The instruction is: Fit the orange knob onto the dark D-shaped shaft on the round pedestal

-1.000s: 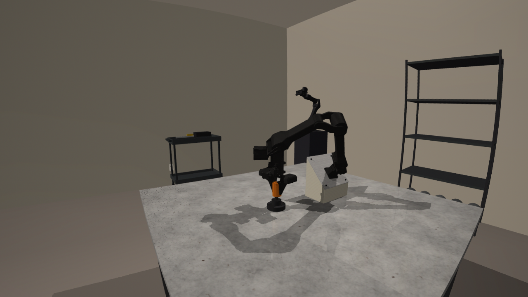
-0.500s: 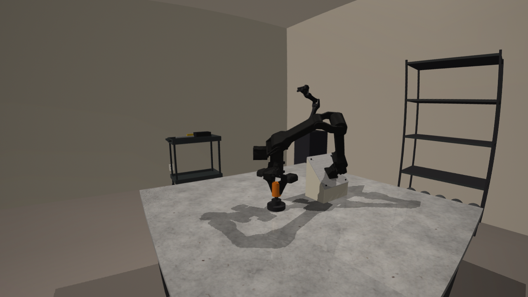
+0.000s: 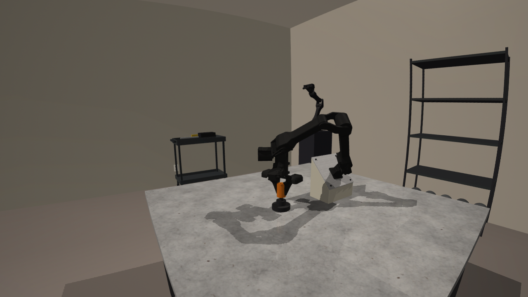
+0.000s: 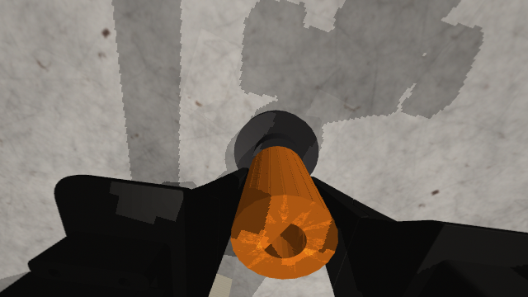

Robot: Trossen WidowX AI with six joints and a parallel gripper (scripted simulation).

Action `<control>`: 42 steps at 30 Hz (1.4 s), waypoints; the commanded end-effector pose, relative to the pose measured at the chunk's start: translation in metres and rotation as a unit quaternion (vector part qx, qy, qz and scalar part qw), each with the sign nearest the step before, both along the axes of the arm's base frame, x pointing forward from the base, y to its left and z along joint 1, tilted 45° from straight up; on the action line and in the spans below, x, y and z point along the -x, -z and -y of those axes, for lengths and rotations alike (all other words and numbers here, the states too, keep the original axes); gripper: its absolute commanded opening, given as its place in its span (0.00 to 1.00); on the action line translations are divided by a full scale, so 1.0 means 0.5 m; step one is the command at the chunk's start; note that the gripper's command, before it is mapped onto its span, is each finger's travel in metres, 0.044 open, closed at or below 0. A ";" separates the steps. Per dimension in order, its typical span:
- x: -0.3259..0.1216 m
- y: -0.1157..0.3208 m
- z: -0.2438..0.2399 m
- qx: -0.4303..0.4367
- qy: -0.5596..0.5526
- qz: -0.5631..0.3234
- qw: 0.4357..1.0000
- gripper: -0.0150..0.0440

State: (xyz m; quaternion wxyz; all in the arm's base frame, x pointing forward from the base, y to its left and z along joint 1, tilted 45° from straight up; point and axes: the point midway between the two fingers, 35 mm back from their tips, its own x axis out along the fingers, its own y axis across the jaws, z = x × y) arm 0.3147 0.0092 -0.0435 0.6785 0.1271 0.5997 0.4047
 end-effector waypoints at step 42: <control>0.000 0.002 0.002 -0.005 -0.072 0.074 0.995 0.25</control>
